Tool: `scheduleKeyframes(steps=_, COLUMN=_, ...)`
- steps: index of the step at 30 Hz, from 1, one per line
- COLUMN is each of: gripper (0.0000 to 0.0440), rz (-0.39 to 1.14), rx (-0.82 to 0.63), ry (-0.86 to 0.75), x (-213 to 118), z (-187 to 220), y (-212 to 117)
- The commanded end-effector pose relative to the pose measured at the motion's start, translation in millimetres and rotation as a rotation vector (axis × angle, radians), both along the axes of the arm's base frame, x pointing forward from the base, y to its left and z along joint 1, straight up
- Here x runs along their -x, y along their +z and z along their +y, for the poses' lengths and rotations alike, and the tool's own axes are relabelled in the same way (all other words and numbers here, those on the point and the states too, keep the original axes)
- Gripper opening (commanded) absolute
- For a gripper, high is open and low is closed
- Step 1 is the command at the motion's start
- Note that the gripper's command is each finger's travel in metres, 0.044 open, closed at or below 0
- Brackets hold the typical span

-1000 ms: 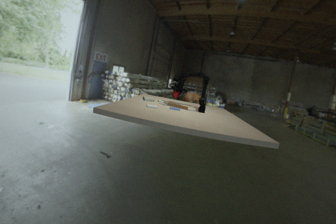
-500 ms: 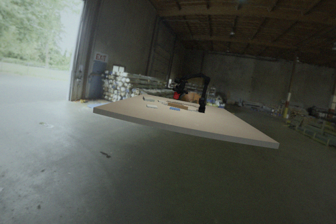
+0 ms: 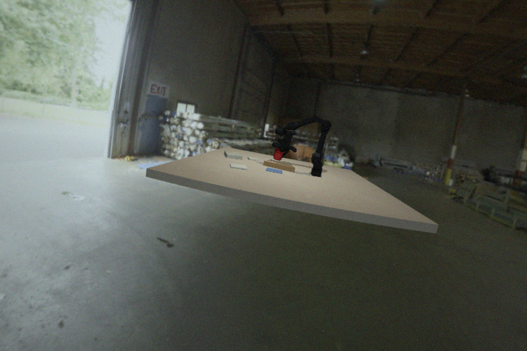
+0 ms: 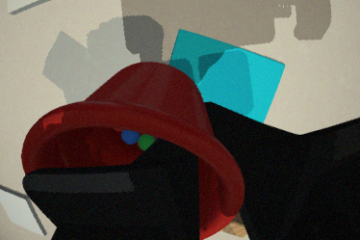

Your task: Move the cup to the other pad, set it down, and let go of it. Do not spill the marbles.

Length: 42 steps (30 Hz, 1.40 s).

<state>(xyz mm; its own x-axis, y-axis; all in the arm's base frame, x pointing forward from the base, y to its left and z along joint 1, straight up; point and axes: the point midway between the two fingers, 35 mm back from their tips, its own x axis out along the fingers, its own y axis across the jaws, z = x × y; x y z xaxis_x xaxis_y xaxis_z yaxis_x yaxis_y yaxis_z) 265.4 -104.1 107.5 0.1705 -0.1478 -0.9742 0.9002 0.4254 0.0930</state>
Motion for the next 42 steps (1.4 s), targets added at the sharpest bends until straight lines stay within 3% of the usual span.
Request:
scheduleKeyframes(steps=1, gripper=0.0001, rz=0.003, rx=0.007, ry=-0.007, x=6.8, z=-2.8, y=-10.0)
scheduleKeyframes(steps=14, gripper=0.0019, rz=0.043, rx=-0.002, ry=-0.040, x=32.4, z=-2.3, y=-41.8)
scheduleKeyframes(steps=18, gripper=0.0067, rz=0.024, rx=0.003, ry=-0.051, x=33.4, z=-5.6, y=-44.3)
scheduleKeyframes(steps=23, gripper=0.0169, rz=-0.036, rx=0.013, ry=-0.069, x=28.5, z=-11.6, y=-37.5)
scheduleKeyframes(steps=32, gripper=0.0197, rz=-0.103, rx=0.014, ry=-0.067, x=31.2, z=-11.5, y=-27.2)
scheduleKeyframes(steps=42, gripper=0.0263, rz=-0.164, rx=0.022, ry=-0.067, x=37.4, z=-11.8, y=-13.7)
